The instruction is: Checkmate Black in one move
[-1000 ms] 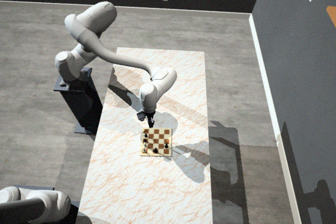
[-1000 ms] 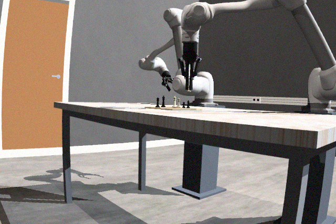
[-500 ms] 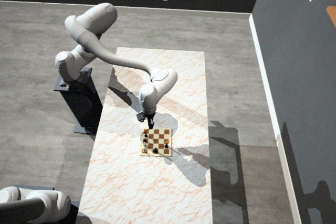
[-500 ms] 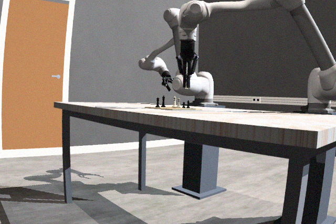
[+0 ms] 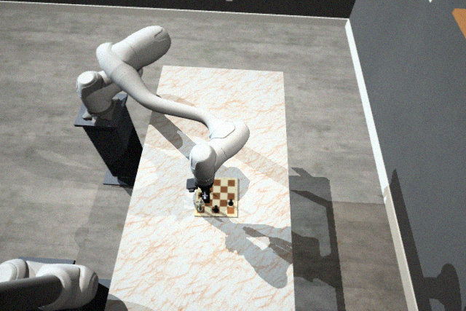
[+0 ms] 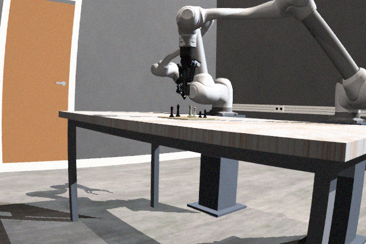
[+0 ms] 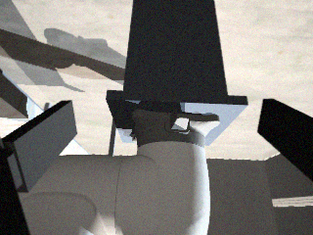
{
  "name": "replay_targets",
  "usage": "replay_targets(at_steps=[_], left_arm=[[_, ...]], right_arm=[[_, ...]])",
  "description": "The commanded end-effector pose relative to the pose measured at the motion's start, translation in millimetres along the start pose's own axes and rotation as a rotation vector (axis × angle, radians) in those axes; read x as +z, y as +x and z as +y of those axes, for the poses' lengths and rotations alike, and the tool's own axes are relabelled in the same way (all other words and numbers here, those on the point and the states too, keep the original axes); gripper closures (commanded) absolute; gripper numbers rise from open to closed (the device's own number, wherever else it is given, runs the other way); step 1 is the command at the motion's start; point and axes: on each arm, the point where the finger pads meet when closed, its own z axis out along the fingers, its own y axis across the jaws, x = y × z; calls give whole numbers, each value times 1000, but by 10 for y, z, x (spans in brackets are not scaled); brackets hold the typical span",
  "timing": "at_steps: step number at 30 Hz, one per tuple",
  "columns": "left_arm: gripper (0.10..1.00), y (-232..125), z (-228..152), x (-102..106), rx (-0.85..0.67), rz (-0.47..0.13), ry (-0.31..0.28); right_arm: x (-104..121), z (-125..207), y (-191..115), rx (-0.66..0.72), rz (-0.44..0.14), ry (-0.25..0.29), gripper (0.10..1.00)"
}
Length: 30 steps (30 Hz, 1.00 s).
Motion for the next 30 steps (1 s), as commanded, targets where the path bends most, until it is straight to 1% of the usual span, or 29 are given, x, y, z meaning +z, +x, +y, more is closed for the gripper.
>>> replay_targets(at_steps=[1,11,17,19,23,30], left_arm=[[999,-11,-49,-19,11,0,0],[999,-11,-49,-14,11,0,0],[999,-12,-50,78,11,1,0],[999,-12,-50,78,11,1,0],[999,-13,-51,216,11,1,0],[999,-15,-53,549,11,1,0]], right_arm=[[-5,-1,0,0,1,0,98],[-5,-1,0,0,1,0,98],[-5,-1,0,0,1,0,98],[-5,-1,0,0,1,0,98],[-5,-1,0,0,1,0,98],[-5,-1,0,0,1,0,98]])
